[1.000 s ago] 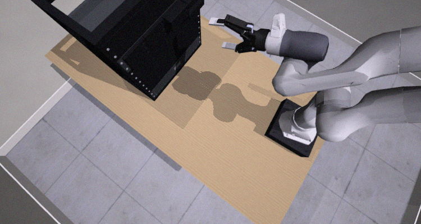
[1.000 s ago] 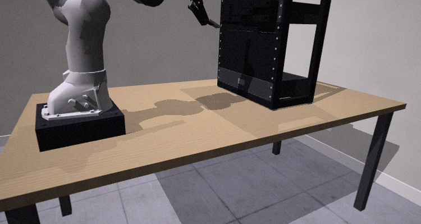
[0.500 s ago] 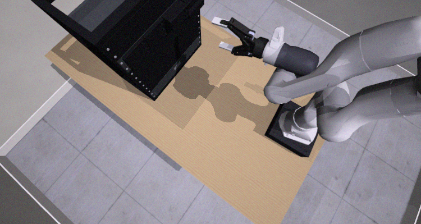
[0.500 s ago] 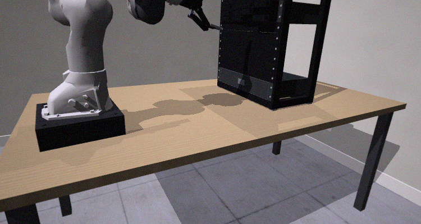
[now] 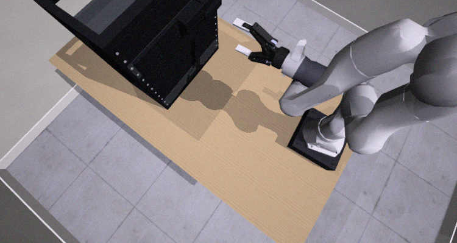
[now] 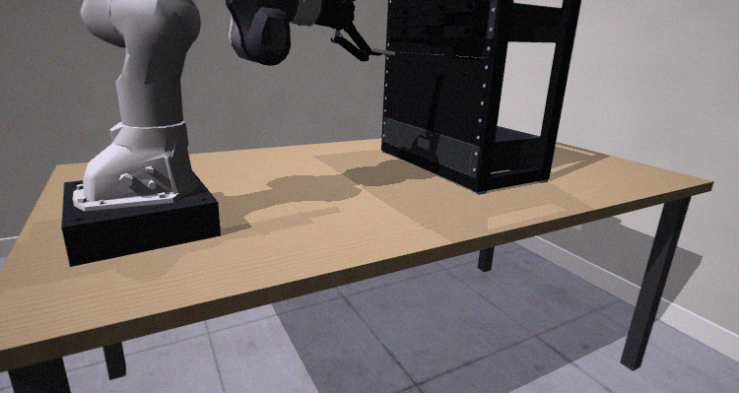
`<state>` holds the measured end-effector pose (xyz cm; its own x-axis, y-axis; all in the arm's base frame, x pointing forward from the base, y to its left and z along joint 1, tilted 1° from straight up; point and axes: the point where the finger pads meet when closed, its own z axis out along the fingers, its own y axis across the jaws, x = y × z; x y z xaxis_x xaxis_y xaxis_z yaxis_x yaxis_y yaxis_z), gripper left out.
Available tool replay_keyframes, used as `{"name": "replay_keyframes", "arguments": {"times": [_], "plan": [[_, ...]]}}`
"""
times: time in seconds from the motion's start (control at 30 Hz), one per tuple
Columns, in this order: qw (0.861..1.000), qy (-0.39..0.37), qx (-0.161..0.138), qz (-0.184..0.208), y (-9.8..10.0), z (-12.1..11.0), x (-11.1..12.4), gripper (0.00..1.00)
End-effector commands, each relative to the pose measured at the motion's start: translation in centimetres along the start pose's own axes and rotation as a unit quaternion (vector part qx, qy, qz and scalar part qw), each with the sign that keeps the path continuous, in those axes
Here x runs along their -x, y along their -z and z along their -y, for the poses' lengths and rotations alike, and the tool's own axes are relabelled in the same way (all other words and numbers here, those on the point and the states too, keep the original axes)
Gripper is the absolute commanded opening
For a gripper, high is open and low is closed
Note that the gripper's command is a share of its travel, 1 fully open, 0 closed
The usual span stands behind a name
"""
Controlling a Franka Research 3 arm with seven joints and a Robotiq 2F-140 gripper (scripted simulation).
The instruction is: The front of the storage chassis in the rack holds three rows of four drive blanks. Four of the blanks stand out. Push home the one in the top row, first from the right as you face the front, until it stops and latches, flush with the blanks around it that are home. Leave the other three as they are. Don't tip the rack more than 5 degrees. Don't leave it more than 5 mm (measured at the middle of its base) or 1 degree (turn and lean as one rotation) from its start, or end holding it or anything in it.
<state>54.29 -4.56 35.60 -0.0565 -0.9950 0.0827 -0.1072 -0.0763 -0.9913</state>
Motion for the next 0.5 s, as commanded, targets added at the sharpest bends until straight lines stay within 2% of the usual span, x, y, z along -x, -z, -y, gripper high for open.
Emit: {"name": "replay_keyframes", "arguments": {"times": [0.0,0.47], "plan": [[0.999,-0.033,-0.039,-0.009,0.38,1.74,-0.43,1.0],[0.998,-0.034,-0.052,-0.01,0.55,2.25,-0.45,1.0]]}}
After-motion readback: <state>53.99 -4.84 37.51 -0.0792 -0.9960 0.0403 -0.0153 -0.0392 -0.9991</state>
